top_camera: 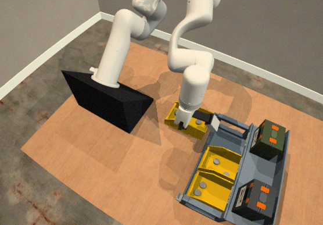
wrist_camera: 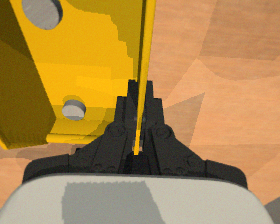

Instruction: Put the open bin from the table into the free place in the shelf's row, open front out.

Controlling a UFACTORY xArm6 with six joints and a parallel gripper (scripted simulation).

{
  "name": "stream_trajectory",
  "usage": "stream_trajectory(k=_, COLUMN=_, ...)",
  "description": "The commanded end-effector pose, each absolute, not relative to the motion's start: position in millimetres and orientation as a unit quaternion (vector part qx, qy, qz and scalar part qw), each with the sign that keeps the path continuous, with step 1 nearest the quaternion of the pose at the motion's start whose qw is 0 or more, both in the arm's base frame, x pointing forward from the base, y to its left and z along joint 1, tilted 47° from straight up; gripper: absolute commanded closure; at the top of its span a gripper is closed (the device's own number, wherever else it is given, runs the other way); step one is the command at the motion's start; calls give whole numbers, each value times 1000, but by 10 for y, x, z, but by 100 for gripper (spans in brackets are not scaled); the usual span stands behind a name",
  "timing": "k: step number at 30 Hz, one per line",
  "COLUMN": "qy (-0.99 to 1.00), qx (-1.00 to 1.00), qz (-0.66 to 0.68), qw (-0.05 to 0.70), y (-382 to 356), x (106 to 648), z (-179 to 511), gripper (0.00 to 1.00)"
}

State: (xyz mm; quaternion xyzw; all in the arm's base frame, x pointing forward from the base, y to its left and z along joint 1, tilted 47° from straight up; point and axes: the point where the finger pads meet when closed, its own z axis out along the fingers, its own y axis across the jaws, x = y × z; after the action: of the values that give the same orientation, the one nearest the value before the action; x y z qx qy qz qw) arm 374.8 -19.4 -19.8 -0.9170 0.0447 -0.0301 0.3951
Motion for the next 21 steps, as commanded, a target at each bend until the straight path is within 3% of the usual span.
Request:
stream_trajectory(k=1, qy=45, qx=-917, qz=-31, qw=395, y=-216, x=3839, z=-197, gripper=100)
stream_trajectory(k=21, qy=45, qx=-917, qz=-31, qw=395, y=-234, x=3957, z=-198, gripper=100)
